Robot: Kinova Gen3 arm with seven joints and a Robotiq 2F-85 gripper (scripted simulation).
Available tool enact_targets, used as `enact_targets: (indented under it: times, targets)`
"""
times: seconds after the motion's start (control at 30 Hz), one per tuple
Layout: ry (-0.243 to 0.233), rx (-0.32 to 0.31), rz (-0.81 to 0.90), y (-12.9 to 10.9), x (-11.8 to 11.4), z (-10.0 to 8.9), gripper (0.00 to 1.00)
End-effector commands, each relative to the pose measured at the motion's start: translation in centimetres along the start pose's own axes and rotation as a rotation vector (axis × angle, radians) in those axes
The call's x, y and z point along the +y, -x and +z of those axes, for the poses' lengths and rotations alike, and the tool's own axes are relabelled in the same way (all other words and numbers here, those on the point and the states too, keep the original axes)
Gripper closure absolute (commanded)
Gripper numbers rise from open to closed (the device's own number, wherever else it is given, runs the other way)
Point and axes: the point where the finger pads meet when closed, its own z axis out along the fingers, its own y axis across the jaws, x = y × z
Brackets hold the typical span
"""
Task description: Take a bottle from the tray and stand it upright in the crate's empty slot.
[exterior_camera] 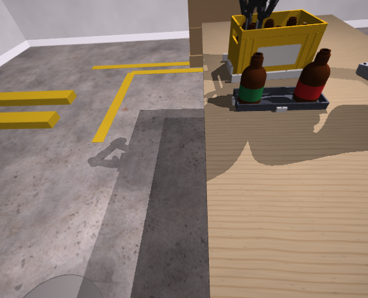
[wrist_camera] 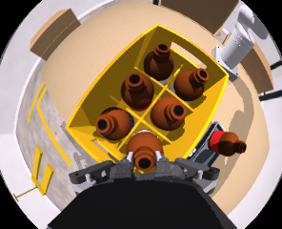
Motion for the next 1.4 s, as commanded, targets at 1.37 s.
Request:
enact_targets:
  times: [1.37]
  targets:
    - [-0.001,-0.001,0.000,0.0,0.0,1.5,1.00]
